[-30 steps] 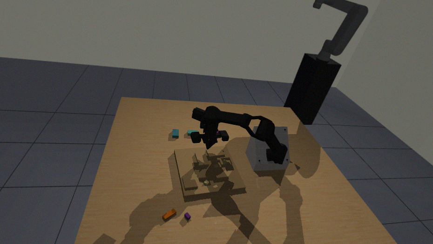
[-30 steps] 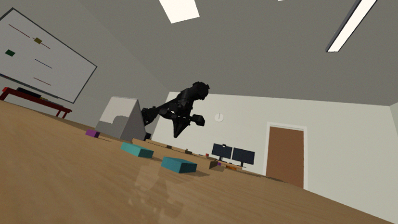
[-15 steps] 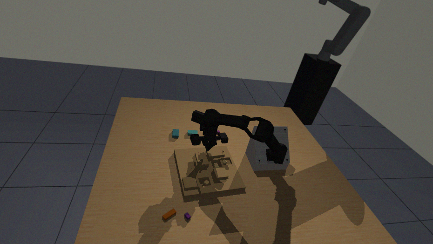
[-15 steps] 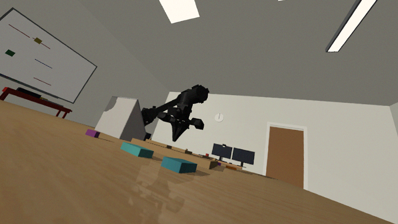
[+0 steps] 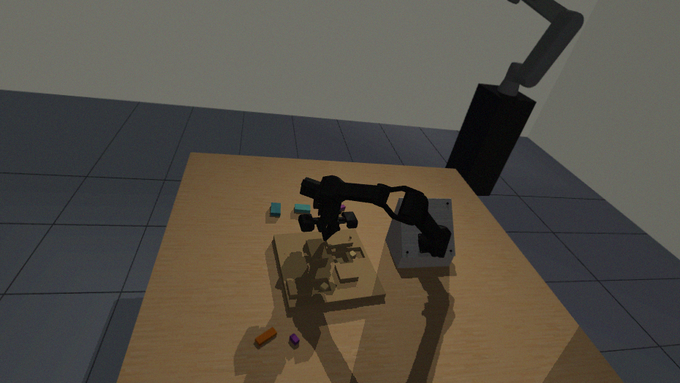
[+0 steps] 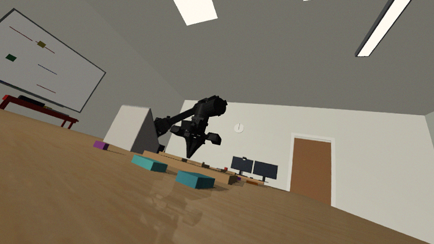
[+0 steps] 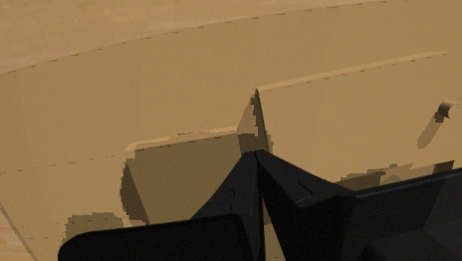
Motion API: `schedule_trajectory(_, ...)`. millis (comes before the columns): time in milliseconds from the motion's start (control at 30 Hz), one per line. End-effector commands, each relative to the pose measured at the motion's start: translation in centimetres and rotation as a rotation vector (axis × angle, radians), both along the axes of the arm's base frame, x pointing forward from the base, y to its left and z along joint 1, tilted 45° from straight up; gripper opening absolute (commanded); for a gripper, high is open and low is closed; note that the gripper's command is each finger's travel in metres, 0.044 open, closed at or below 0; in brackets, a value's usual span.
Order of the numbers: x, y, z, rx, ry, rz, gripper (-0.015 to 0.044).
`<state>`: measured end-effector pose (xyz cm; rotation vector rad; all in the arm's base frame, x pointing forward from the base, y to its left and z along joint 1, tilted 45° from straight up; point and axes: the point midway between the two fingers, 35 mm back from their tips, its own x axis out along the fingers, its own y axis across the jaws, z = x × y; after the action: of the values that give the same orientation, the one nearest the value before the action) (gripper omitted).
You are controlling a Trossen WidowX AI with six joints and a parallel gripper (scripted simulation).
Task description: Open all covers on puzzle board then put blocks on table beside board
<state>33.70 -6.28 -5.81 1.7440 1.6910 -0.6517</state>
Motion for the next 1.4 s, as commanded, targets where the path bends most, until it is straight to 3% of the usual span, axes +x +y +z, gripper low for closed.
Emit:
schedule_trajectory(0,-0.1,0.4,-0.3,0.007,0.007,-0.004,0.0000)
schedule_trajectory(1367,3.5,0.6,-0.9,0.008,0.005,-0.004,0.0000)
